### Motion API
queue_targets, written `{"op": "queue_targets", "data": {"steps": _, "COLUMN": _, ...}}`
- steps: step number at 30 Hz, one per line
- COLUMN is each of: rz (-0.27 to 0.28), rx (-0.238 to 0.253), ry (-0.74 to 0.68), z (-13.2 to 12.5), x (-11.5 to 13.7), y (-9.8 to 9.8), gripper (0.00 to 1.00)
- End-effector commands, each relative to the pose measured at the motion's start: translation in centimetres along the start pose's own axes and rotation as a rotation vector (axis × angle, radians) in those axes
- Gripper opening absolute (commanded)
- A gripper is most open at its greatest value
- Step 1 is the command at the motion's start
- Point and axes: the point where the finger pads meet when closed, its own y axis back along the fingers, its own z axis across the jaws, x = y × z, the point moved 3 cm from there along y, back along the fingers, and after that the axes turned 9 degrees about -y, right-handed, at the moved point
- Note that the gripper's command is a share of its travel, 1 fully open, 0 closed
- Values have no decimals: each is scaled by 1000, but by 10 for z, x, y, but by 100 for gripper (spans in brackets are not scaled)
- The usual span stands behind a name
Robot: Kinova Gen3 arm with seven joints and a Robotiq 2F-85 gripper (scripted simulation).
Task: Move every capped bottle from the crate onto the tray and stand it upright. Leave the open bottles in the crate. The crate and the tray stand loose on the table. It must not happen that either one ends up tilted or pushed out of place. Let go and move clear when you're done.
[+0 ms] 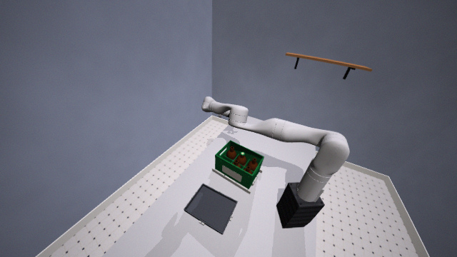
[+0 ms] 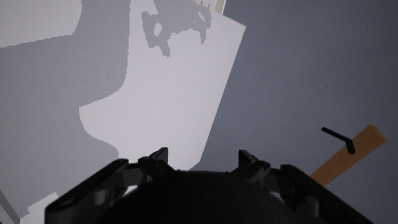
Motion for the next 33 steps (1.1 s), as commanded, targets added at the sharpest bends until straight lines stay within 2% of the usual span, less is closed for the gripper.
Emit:
{"op": "queue_targets", "data": {"steps": 1, "rz": 1, "rx": 0, "ry": -2, "z": 1, "x": 0, "y": 1, "gripper": 100}}
{"op": "queue_targets", "data": {"steps": 17, "rz": 1, "rx": 0, "ry": -2, "z": 1, "x": 0, "y": 1, "gripper": 100}}
{"op": "queue_targets", "data": {"steps": 33, "rz": 1, "rx": 0, "ry": -2, "z": 26, "x": -11, "y": 16, "gripper": 100}}
